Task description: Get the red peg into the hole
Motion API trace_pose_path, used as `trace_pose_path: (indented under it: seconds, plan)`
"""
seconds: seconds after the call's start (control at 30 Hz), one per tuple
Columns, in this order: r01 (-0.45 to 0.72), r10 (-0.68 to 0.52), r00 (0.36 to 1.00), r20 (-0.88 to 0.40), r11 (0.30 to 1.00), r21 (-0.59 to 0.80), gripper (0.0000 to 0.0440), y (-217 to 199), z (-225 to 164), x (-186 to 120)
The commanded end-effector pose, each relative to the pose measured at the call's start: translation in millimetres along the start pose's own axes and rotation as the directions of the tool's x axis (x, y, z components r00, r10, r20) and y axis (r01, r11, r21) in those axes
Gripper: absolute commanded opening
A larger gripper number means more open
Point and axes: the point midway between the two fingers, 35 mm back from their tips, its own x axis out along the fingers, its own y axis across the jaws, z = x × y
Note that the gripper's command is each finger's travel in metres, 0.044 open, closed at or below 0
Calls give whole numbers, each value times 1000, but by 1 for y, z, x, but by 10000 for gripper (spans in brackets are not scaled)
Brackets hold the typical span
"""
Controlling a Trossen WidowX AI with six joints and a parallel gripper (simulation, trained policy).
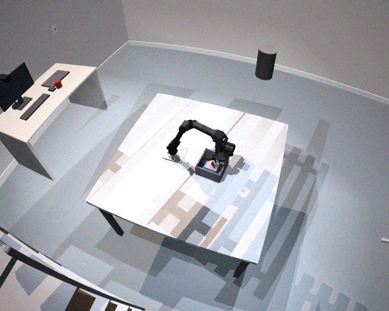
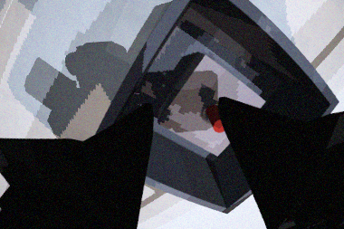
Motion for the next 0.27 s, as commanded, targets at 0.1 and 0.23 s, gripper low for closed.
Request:
trace_pose_path:
  seconds: [0.1,0.23]
  plan:
    - [34,-32,998,-59,999,33,220,8,-1,-11]
    - [35,-31,997,-68,998,47,227,16,1,-16]
